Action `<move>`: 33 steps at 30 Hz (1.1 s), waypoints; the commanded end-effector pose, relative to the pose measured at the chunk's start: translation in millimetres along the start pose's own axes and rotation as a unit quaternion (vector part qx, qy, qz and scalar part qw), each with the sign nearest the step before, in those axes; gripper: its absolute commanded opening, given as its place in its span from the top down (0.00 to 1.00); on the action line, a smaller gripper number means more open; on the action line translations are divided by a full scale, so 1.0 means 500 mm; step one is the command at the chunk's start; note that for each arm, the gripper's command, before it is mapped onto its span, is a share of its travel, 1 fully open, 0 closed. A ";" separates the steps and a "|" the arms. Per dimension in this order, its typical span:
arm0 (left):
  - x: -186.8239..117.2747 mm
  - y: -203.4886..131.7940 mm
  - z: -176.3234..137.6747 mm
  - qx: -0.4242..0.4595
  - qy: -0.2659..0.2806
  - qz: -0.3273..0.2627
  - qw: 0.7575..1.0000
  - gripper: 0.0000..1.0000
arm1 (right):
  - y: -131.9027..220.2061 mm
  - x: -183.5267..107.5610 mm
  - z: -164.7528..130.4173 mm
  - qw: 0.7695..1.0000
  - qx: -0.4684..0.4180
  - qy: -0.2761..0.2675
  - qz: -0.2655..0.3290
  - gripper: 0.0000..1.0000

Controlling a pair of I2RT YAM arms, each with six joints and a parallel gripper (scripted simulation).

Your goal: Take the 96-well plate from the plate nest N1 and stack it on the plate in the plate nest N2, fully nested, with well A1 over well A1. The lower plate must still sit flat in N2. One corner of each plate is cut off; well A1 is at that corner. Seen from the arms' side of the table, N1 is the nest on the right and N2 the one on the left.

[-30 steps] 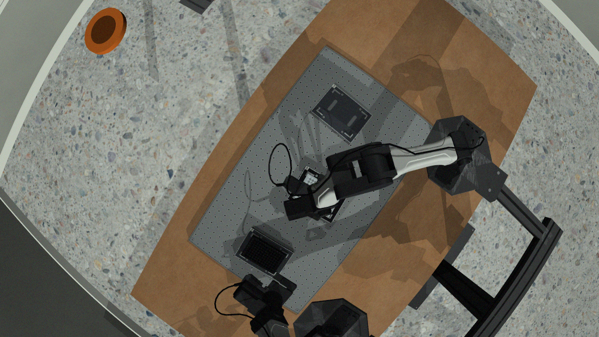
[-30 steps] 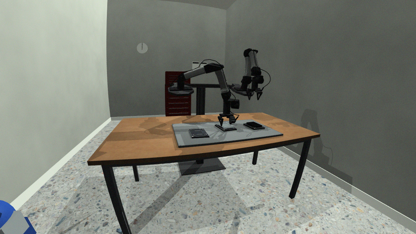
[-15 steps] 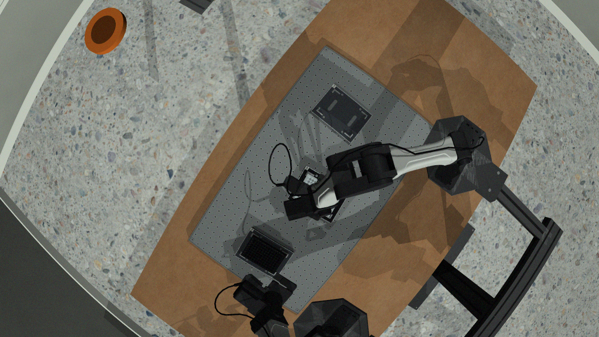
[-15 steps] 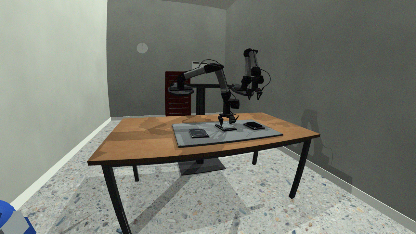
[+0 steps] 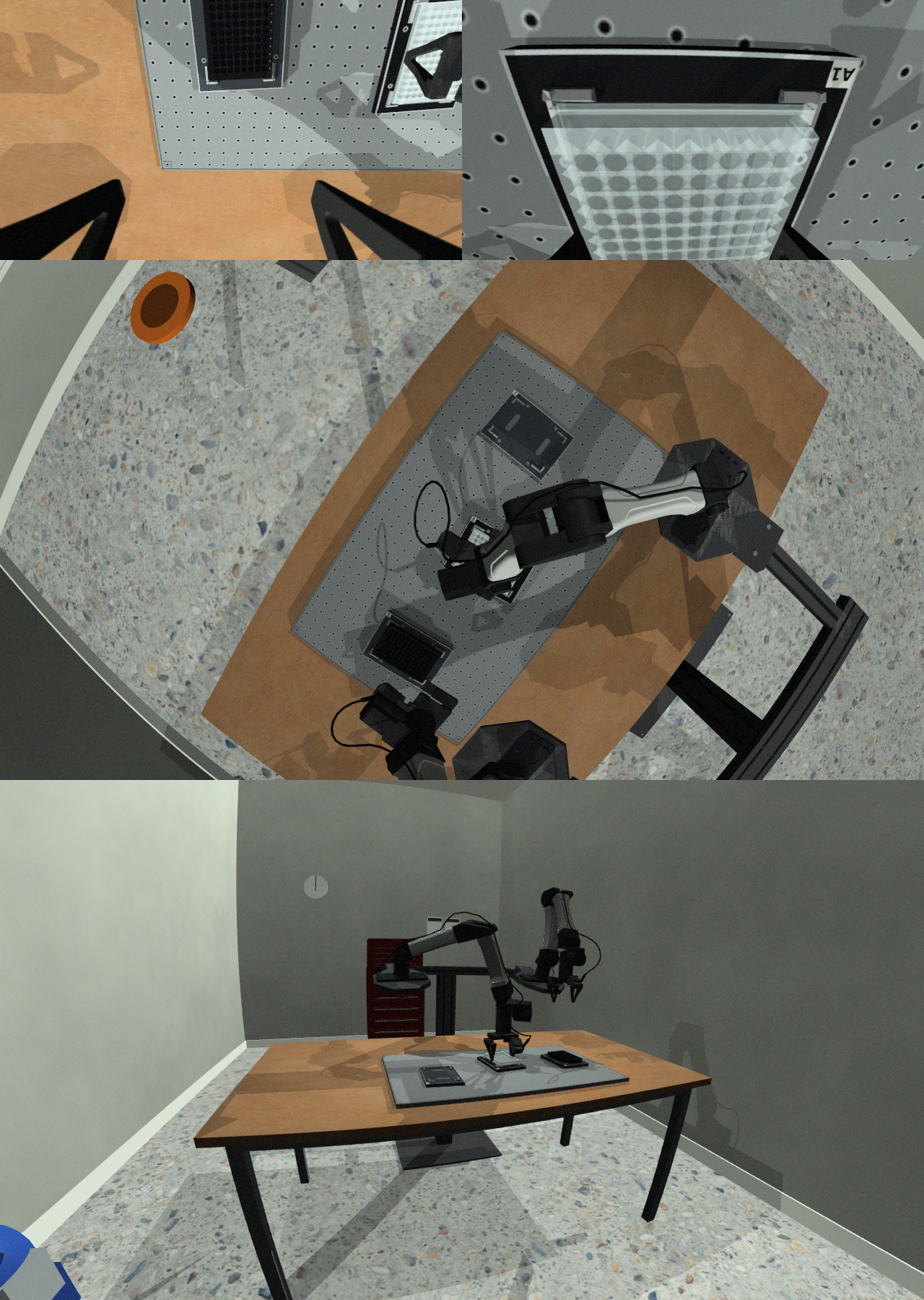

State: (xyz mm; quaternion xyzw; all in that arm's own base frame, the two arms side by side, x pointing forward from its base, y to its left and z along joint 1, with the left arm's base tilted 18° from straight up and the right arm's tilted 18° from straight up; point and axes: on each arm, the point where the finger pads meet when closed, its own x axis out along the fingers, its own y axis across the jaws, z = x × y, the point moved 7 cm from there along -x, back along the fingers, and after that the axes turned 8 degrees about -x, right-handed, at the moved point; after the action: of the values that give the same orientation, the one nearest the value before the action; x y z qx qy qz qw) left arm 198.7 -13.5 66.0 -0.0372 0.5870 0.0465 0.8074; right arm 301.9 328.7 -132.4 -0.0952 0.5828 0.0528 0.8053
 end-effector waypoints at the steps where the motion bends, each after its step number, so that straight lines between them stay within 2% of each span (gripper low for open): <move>1: -0.003 0.001 0.001 -0.002 -0.001 0.001 1.000 0.00 | -0.018 0.028 -0.024 1.000 -0.002 0.019 -0.007 1.00; 14: -0.003 0.001 0.001 -0.002 -0.001 0.001 1.000 0.00 | -0.018 0.027 -0.022 1.000 -0.002 0.019 -0.008 1.00; 15: -0.003 0.001 0.001 -0.002 -0.001 0.001 1.000 0.00 | -0.018 0.027 -0.022 1.000 -0.002 0.019 -0.008 0.00; 33: -0.003 0.001 0.001 -0.002 -0.001 0.001 1.000 0.00 | -0.018 0.027 -0.022 1.000 -0.002 0.019 -0.008 0.00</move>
State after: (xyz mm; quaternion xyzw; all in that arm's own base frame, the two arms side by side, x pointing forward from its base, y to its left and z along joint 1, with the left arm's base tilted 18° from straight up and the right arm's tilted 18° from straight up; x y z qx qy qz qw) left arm 198.7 -13.5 66.0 -0.0372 0.5870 0.0465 0.8074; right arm 301.1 327.8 -133.2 -0.0960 0.5835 0.0524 0.8047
